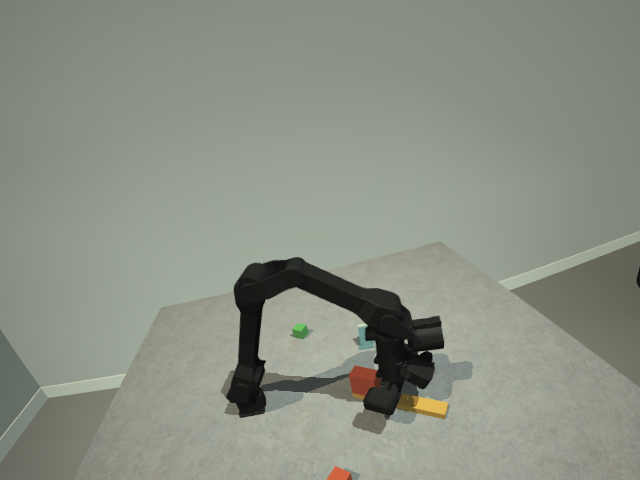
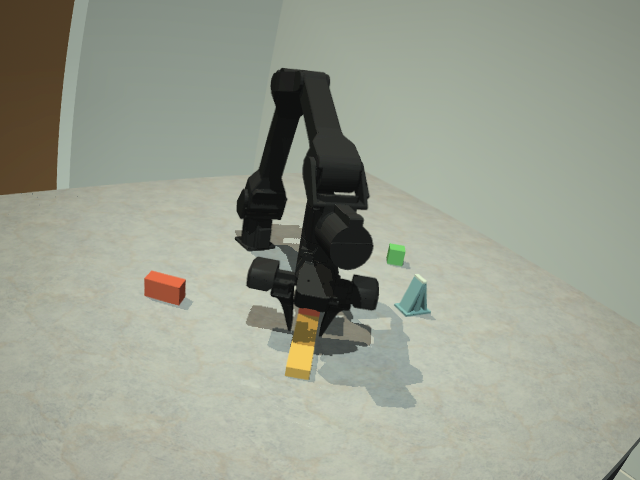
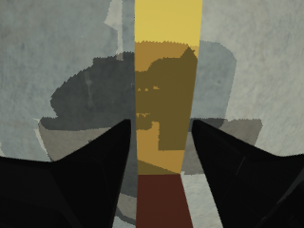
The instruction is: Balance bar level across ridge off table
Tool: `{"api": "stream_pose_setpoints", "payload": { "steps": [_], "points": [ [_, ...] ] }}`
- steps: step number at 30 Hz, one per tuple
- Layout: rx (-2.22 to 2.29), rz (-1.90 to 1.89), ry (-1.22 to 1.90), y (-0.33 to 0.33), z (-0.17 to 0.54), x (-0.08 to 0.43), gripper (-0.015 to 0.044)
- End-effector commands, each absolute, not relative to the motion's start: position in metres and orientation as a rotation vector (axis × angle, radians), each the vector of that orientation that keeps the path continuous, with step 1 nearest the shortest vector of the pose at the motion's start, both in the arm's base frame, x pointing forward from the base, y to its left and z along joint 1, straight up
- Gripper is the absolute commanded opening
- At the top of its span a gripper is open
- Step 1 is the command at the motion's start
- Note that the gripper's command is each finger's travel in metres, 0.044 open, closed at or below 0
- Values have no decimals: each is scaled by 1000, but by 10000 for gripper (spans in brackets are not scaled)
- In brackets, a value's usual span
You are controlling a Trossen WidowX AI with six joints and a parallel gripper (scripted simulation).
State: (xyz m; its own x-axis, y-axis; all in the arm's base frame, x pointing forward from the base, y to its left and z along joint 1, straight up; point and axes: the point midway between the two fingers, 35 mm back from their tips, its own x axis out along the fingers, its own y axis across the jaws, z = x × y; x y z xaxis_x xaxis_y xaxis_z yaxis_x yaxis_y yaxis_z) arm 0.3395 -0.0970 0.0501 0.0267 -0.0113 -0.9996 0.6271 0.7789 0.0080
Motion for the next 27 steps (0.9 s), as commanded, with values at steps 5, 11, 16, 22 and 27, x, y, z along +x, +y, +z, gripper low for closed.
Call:
{"api": "stream_pose_setpoints", "payload": {
  "steps": [5, 11, 16, 22, 27],
  "points": [
    [527, -530, 1476, -97, 50, 340, 124],
    [527, -529, 1475, -97, 59, 341, 0],
    [527, -528, 1475, -98, 71, 343, 0],
    [527, -528, 1475, -98, 87, 344, 0],
    [527, -527, 1475, -98, 100, 344, 0]
  ]
}}
